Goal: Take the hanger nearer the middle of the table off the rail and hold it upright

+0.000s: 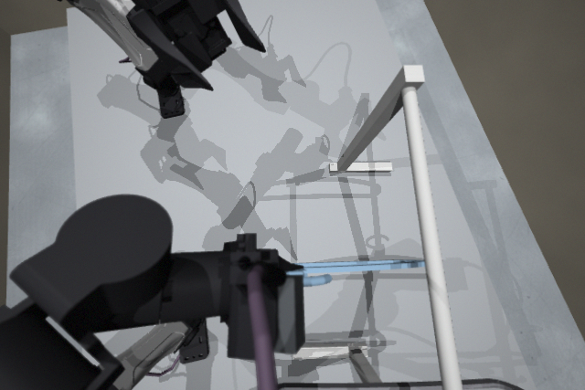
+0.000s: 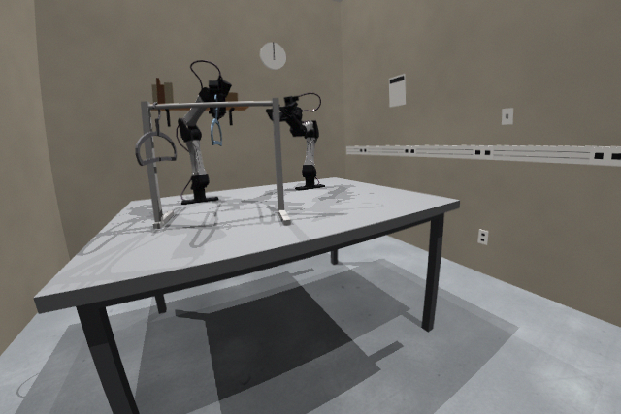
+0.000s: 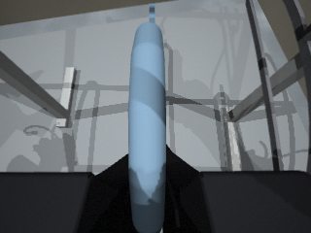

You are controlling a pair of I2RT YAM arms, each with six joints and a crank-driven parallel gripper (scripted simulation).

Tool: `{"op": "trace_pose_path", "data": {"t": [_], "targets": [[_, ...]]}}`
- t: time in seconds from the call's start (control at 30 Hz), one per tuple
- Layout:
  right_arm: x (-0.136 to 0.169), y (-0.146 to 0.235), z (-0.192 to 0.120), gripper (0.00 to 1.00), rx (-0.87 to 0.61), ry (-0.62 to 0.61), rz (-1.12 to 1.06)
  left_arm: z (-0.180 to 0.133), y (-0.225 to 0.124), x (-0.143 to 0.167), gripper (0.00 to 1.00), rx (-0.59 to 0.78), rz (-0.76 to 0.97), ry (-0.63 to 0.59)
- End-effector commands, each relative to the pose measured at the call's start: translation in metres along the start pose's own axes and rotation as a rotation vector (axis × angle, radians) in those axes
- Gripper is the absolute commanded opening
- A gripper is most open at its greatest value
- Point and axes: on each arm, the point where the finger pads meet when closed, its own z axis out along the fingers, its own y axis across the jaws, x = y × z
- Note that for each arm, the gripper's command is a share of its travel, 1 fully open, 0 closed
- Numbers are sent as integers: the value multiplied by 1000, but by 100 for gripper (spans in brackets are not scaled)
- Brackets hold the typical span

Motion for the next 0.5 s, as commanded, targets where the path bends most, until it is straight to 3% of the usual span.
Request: {"op": "trace_pose_path", "data": {"t": [0.0,0.17,0.47], "targets": [[-16,-7,-9,0,5,-47,49,-2,-7,-8,100,39,-16,46],[-16,-7,-9,0,5,-47,49,-16,-11,-8,100,67,-33,126],[-16,-7,-9,0,4,-47,49,-19,-8,-18,100,61,-17,113]]}}
